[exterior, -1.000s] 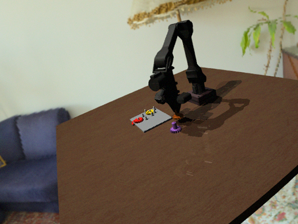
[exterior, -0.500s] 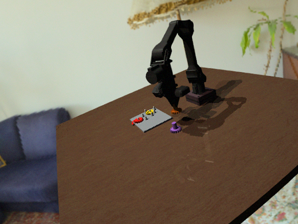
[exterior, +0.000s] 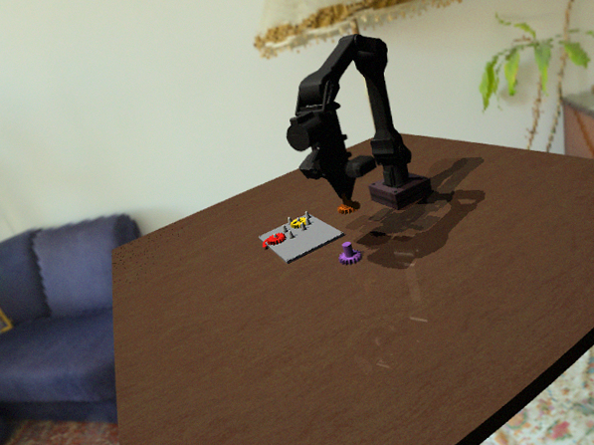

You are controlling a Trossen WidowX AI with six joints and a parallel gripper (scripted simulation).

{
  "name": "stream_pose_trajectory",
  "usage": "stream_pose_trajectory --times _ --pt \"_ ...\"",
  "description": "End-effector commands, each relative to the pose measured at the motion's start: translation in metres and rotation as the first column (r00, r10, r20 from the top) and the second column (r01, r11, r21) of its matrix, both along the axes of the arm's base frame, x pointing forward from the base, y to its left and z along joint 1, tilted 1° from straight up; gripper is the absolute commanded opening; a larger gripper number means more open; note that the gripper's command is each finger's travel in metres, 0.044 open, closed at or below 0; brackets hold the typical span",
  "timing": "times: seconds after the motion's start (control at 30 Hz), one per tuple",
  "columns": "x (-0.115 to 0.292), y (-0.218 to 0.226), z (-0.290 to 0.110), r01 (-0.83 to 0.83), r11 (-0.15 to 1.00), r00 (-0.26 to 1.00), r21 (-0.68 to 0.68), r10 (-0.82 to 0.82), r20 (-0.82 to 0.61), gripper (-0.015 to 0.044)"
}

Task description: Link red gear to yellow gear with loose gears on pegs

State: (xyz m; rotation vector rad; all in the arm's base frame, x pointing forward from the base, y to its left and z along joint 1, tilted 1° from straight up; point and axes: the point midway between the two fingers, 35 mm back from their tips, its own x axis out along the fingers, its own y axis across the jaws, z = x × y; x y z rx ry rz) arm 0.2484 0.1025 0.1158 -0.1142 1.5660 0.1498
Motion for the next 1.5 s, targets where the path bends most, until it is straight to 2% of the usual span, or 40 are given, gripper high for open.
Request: stream_pose_trajectory --times 0.0,0.53,1.47 --pt "0.000 0.001 0.012 0.004 1.000 1.000 0.005 -0.004 0.006 0.0000" --pt "-0.007 -0.001 0.046 0.002 1.000 1.000 0.005 -0.002 0.005 0.0000" --pt "0.027 -0.048 0.028 0.049 0.999 0.999 -0.012 -0.049 -0.013 0.0000"
